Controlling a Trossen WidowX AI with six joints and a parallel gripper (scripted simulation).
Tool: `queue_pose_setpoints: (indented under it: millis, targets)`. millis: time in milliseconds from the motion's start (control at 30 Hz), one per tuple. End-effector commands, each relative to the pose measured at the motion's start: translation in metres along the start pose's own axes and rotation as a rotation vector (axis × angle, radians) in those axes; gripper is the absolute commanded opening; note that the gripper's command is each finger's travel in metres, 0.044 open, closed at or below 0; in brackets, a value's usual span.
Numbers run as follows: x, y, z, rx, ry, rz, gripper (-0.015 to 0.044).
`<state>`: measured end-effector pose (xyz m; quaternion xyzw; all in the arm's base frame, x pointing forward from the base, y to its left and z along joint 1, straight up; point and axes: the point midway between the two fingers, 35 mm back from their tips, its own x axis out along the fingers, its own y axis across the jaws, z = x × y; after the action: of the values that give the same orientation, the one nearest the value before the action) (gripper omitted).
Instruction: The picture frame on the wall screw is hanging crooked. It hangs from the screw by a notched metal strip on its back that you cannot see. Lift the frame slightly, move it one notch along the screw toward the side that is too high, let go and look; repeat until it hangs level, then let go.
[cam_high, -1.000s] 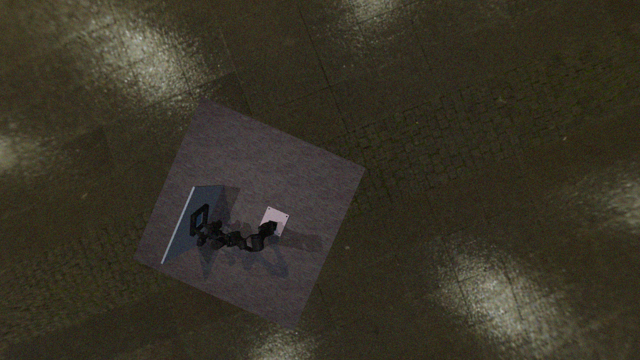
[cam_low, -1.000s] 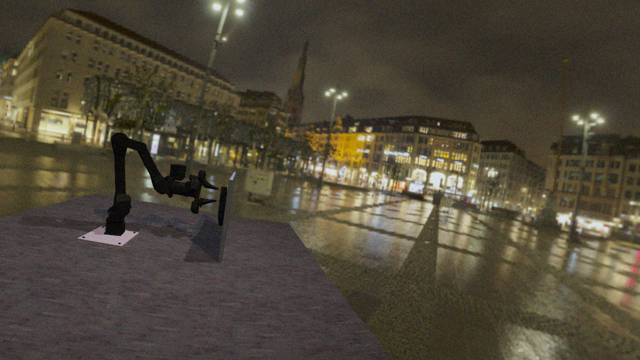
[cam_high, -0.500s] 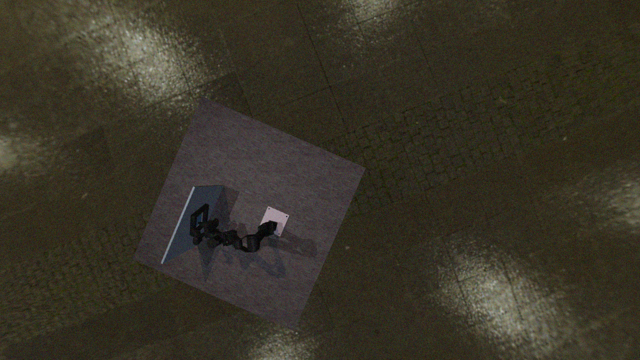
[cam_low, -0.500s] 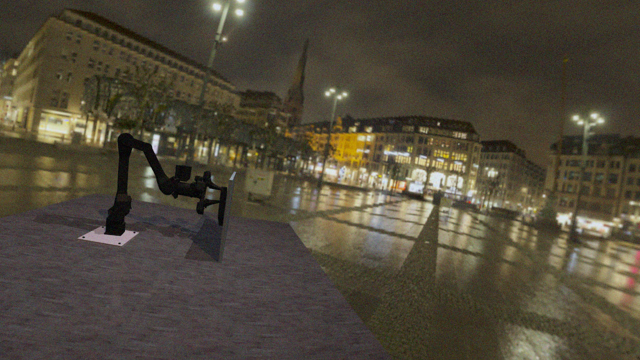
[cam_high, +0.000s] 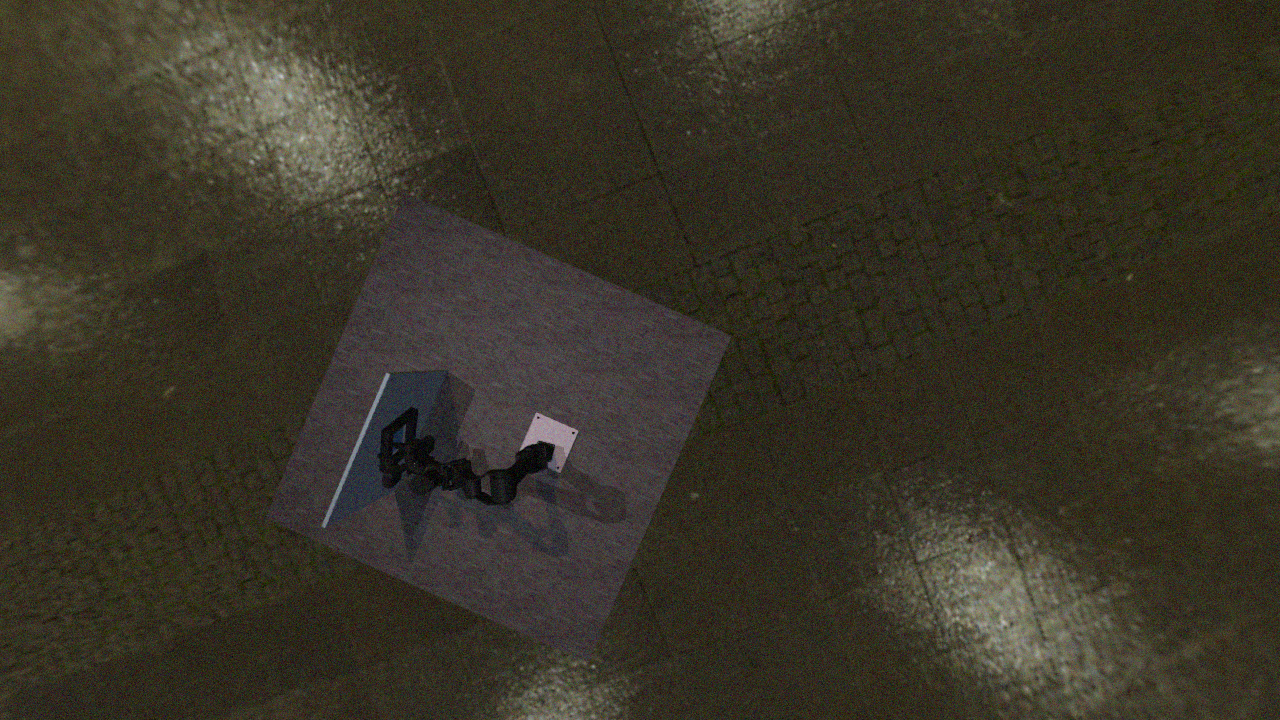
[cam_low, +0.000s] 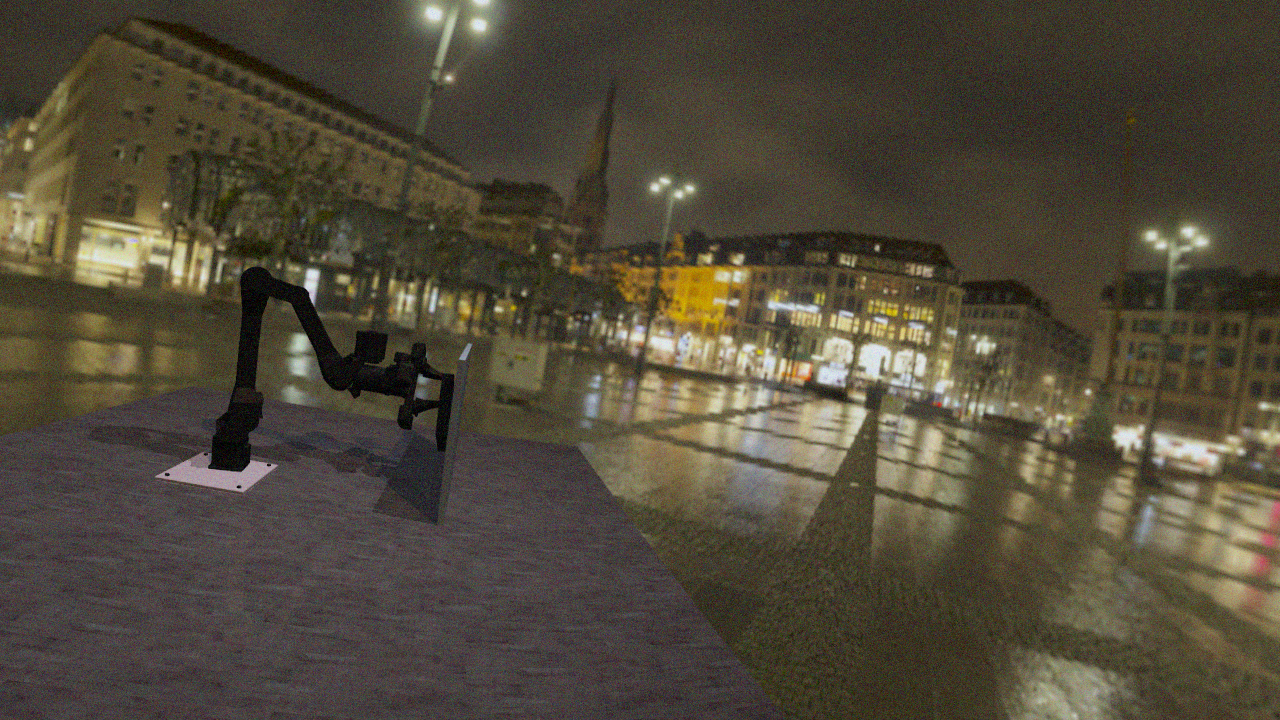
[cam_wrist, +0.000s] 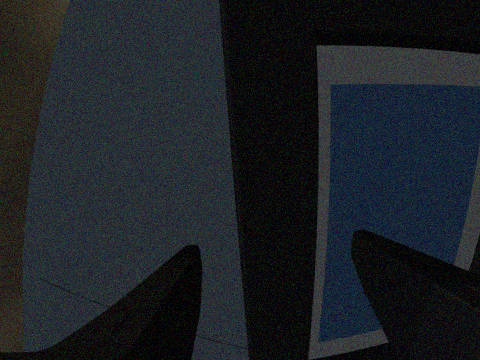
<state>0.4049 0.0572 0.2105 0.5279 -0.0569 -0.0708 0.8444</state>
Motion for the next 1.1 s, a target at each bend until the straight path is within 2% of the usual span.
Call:
queue_pose_setpoints:
  millis: [0, 867, 1067]
  targets:
    - [0.0004, 0.0012, -0.0004, 0.003, 0.003, 0.005, 0.026]
    - [0.0005, 0.0018, -0.0007, 0.003, 0.003, 0.005, 0.026]
    - [0.0005, 0.0018, -0.0007, 0.003, 0.003, 0.005, 0.022]
